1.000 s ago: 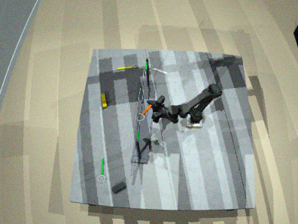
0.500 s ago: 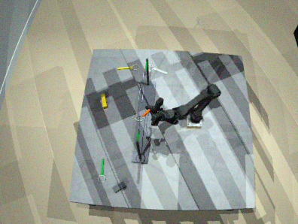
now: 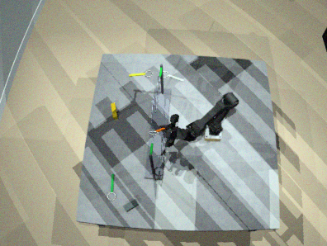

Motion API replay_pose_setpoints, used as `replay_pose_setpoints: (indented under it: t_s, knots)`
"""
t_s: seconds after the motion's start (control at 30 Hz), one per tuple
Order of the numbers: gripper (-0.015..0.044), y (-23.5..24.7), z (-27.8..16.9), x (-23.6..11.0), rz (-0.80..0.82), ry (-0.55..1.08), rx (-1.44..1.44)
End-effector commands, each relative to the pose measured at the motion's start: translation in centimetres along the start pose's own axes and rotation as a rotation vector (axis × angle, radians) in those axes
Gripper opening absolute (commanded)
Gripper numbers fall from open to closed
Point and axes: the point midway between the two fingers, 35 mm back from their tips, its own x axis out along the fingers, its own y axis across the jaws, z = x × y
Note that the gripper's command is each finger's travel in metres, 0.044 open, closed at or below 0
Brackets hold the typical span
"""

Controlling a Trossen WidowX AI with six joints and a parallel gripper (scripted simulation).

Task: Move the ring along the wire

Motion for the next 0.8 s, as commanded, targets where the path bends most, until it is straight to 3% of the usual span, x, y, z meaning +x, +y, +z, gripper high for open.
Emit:
replay_pose_setpoints:
  t_s: [0.0,0.77]
  knots:
    - [-0.015,1.6,0.5,-0.3,0.045,0.007,0.109]
    - [-0.015,8.4,3.0,-2.3,0.237,0.061,0.529]
